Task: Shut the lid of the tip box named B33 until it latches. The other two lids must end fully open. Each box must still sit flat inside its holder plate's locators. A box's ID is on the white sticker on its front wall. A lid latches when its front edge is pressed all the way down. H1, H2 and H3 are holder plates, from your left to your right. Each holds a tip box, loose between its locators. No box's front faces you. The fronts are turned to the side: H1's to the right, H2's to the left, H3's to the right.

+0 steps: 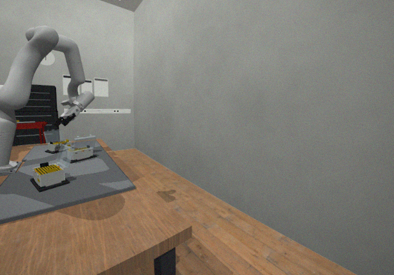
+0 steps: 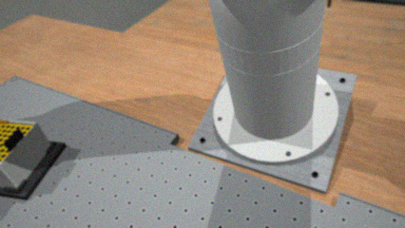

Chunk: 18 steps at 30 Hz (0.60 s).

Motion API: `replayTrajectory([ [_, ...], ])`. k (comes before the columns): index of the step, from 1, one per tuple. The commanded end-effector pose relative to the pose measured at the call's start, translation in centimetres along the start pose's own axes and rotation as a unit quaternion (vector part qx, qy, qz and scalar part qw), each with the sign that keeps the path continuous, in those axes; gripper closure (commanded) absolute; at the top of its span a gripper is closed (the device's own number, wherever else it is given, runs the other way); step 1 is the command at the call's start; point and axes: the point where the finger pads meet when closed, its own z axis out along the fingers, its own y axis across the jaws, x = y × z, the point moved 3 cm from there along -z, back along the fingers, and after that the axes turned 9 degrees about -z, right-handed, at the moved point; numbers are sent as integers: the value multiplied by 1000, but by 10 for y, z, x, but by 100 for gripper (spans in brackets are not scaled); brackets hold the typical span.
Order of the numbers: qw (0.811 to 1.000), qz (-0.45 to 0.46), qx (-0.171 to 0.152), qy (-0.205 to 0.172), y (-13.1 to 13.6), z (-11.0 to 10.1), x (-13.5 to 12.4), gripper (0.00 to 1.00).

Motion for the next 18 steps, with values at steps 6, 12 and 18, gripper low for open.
replayTrajectory([
  [6, 986, -101, 133, 21, 7, 35, 34, 0],
  [12, 972, -141, 184, 29, 10, 36, 34, 0],
  [18, 944, -199, 259, 42, 14, 38, 35, 0],
])
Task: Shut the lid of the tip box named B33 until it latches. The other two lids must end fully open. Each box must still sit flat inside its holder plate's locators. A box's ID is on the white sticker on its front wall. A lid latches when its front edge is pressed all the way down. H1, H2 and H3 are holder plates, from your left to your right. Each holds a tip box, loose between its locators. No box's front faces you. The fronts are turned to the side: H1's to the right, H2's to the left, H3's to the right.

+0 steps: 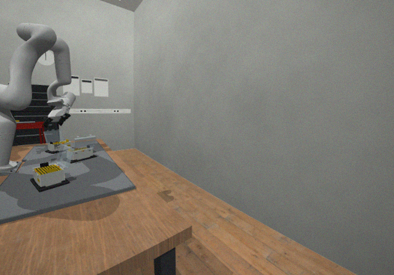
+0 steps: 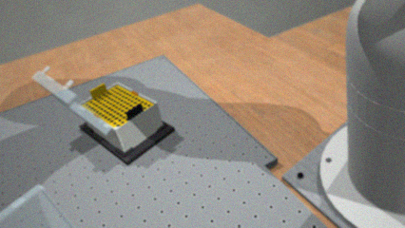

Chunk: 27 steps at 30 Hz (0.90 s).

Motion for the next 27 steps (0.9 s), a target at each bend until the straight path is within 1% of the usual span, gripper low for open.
replayTrajectory([
  [1, 996, -51, 68, 11, 5, 1, 0, 0],
  [6, 986, -101, 133, 22, 9, 1, 0, 0],
  [8, 986, -101, 133, 22, 9, 1, 0, 0],
  [11, 976, -131, 171, 29, 11, 2, 0, 0],
  [17, 950, -190, 246, 42, 15, 4, 1, 0],
  [23, 913, -247, 319, 54, 19, 7, 2, 0],
  [25, 913, -247, 319, 54, 19, 7, 2, 0],
  [27, 899, -265, 343, 58, 20, 8, 3, 0],
])
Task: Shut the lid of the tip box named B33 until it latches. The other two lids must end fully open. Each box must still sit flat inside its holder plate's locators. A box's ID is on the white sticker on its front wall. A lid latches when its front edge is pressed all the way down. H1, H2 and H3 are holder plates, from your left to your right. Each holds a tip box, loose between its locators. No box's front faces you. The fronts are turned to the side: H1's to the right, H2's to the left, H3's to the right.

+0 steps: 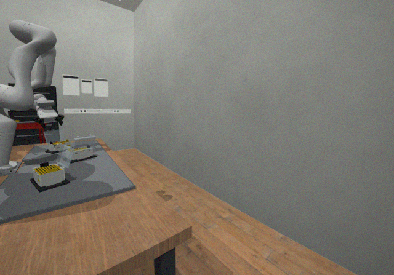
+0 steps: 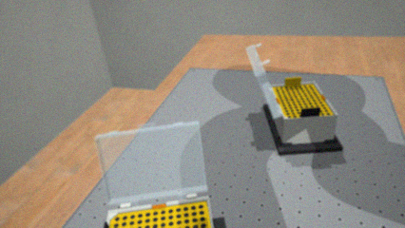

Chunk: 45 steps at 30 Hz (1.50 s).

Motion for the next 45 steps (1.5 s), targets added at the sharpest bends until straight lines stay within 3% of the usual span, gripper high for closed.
replayTrajectory([
  [1, 998, -39, 53, 8, 4, 0, 0, 0],
  [13, 965, -159, 207, 34, 13, 3, 0, 0],
  [15, 965, -159, 207, 34, 13, 3, 0, 0],
  [21, 934, -216, 280, 47, 17, 5, 1, 0],
  [32, 934, -216, 280, 47, 15, 21, -24, 0],
  [45, 934, -216, 280, 47, 12, 55, -79, 0],
])
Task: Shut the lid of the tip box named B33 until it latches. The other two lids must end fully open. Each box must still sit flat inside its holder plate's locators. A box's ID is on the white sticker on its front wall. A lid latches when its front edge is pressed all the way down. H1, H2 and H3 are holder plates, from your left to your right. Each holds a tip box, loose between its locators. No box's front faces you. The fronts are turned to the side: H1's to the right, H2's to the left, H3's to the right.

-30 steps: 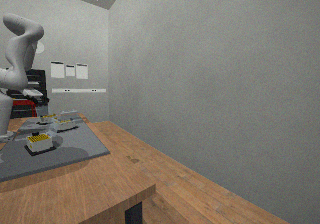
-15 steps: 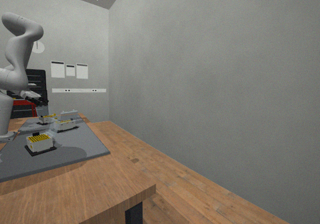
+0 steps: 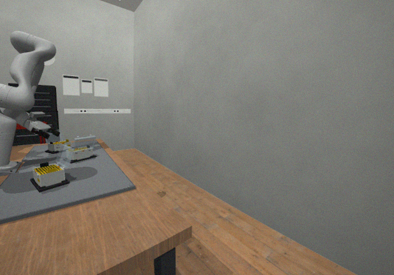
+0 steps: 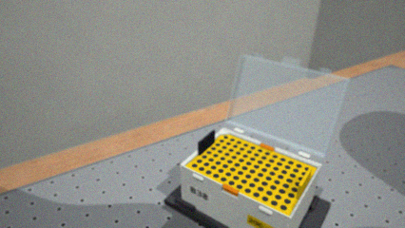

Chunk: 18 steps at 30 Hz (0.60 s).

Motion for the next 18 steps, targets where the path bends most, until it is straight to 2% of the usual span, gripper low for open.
replayTrajectory([
  [1, 1000, 2, 2, 6, -7, 18, -24, 0],
  [4, 1000, 2, 2, 6, -8, 21, -28, 0],
  [18, 1000, 2, 2, 6, -17, 54, -84, 0],
])
